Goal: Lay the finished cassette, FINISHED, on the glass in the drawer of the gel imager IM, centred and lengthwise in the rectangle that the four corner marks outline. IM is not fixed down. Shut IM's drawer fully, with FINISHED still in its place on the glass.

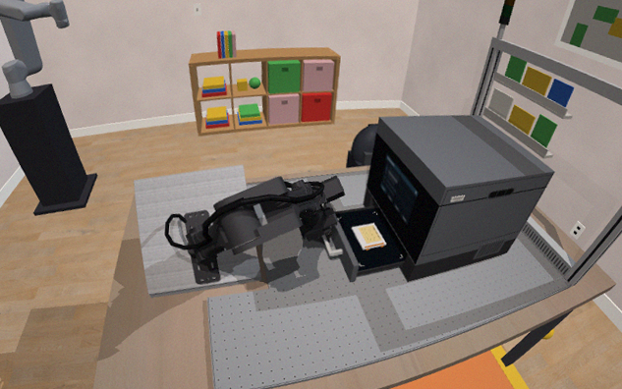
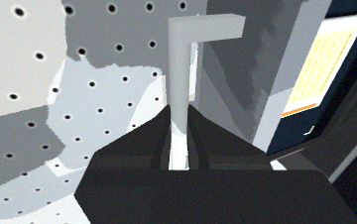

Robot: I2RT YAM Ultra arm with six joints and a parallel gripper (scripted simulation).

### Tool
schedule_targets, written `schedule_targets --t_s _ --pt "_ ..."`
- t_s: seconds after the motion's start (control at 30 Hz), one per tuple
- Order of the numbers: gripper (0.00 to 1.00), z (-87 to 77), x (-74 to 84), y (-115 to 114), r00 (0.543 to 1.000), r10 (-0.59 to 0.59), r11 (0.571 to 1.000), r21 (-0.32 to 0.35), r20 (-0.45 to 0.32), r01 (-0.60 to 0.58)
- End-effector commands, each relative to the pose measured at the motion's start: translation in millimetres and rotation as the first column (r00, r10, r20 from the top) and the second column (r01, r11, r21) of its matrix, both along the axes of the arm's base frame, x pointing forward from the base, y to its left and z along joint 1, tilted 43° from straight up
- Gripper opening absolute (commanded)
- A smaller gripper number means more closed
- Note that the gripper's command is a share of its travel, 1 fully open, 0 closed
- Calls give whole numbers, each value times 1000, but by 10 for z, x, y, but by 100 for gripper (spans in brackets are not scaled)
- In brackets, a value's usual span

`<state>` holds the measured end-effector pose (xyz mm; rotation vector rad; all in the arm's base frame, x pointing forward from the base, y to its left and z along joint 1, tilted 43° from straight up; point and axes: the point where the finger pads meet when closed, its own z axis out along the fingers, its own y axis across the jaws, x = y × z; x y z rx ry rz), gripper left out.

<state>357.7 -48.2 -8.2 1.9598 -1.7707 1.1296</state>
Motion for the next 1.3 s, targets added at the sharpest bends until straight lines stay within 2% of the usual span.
schedule_targets --t_s 0.0,0.6,0.63,0.73,0.77,0.8,0.9,0.93,1.27 --pt "0 -5 115 61 1000 18 1000 14 20 -18" --pt "0 -5 115 61 1000 18 1000 14 20 -18" --pt "0 26 34 19 998 35 999 11 43 -36" --pt "0 31 72 7 988 101 995 0 116 -102" --pt "0 31 85 6 988 102 995 -1 116 -102" --pt "0 -79 55 -3 991 102 995 -4 82 -102" --pt "0 -86 93 -6 991 102 995 -4 80 -102" --pt "0 19 264 27 987 102 995 0 123 -103" --pt "0 22 370 22 987 102 995 0 123 -103"
